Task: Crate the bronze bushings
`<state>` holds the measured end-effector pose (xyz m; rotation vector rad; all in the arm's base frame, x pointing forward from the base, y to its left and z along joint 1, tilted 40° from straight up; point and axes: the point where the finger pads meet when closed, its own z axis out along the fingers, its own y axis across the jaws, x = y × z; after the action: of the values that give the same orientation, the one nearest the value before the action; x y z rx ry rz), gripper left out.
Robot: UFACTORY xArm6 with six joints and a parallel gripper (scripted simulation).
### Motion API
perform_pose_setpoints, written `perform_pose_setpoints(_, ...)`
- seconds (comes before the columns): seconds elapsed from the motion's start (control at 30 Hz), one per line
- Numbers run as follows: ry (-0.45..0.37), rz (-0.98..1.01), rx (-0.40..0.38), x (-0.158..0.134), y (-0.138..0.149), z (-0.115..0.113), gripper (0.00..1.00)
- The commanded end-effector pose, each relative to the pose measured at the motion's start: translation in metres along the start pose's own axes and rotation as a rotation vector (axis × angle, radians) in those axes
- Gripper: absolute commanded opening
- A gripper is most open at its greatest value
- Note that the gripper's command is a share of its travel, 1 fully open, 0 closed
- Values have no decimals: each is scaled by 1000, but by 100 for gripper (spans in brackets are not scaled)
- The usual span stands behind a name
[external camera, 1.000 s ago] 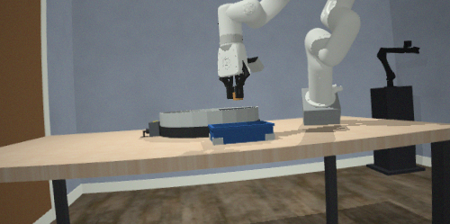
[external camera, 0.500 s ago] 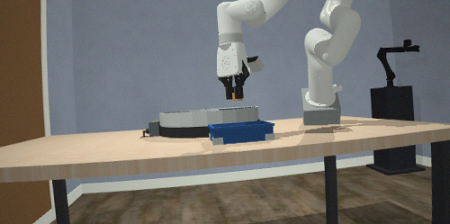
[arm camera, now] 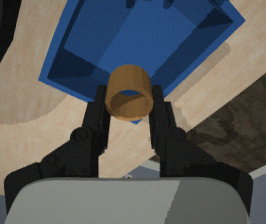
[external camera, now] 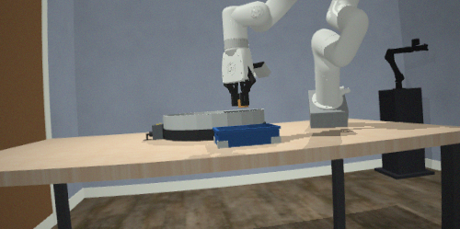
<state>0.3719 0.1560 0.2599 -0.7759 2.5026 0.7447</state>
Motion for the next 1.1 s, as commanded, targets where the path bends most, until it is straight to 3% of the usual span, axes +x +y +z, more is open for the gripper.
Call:
perform_pose_setpoints(0.0, -3, -1, 1, -2, 0, 25, 0)
perform_pose_setpoints(0.17, -3, -1, 1, -2, 0, 49, 0)
perform_pose_setpoints(0.33, -3, -1, 1, -2, 0, 55, 0)
perform_pose_setpoints(1.07, -3, -1, 1, -2, 0, 58, 0)
